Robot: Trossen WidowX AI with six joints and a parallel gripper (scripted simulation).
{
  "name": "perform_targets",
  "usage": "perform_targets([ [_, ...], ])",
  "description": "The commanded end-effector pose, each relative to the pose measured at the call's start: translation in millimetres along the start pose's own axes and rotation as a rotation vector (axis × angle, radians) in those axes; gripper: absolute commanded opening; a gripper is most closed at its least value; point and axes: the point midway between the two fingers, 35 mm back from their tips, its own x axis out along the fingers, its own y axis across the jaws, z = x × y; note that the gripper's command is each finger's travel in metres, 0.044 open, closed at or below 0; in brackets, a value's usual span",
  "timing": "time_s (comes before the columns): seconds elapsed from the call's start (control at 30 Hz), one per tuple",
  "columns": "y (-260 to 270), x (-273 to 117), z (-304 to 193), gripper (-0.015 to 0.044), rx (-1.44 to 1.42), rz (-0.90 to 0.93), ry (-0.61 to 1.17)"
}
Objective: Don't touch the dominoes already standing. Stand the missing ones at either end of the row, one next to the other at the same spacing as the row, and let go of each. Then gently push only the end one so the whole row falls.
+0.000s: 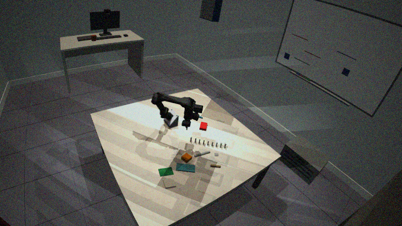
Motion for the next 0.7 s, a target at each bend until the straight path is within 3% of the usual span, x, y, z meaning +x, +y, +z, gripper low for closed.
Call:
perform_targets([
  [0.0, 28.9, 5.7, 12.6, 0.0107, 0.058, 0.001, 0.035],
  [0.23, 28.7, 8.8, 13.2, 0.0107, 0.058, 0.001, 0.034],
  [0.67, 25.4, 70.2, 18.7, 0.0107, 0.058, 0.003, 0.026],
])
